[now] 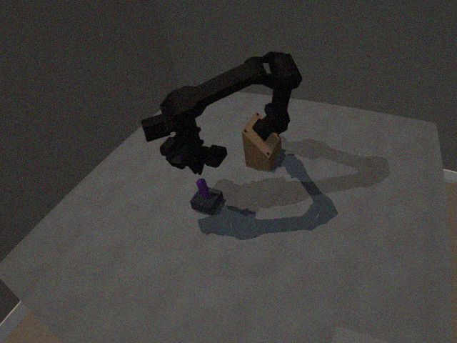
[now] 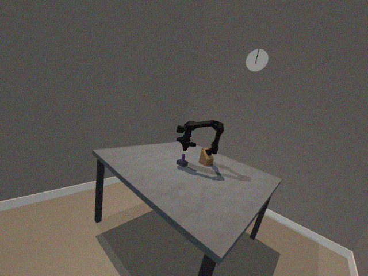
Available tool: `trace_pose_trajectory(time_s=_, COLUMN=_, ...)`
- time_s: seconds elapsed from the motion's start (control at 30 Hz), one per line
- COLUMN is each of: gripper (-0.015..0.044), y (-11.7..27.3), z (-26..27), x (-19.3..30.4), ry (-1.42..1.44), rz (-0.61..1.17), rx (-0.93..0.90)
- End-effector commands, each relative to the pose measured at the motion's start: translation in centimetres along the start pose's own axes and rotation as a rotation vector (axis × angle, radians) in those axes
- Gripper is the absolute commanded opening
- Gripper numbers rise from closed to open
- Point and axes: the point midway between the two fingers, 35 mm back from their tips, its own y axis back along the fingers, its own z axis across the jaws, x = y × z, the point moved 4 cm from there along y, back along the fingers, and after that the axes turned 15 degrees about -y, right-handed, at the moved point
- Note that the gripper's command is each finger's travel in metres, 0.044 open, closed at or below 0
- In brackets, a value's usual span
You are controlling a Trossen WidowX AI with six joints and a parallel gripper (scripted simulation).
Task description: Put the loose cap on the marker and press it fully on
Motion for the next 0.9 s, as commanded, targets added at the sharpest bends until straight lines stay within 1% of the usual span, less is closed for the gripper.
trace_pose_trajectory(time_s=0.0, gripper=0.0, y=-0.1, z=0.0, x=0.0, ry=-0.013, rz=0.0, rx=-0.002)
trace_pose_trajectory(time_s=0.33, gripper=0.0, y=-0.3, z=0.0, x=0.0, ry=-0.013, rz=0.0, rx=-0.003)
trace_pose_trajectory(time_s=0.87, gripper=0.0, y=-2.7, z=0.0, x=0.0, ry=-0.013, rz=0.0, rx=-0.004)
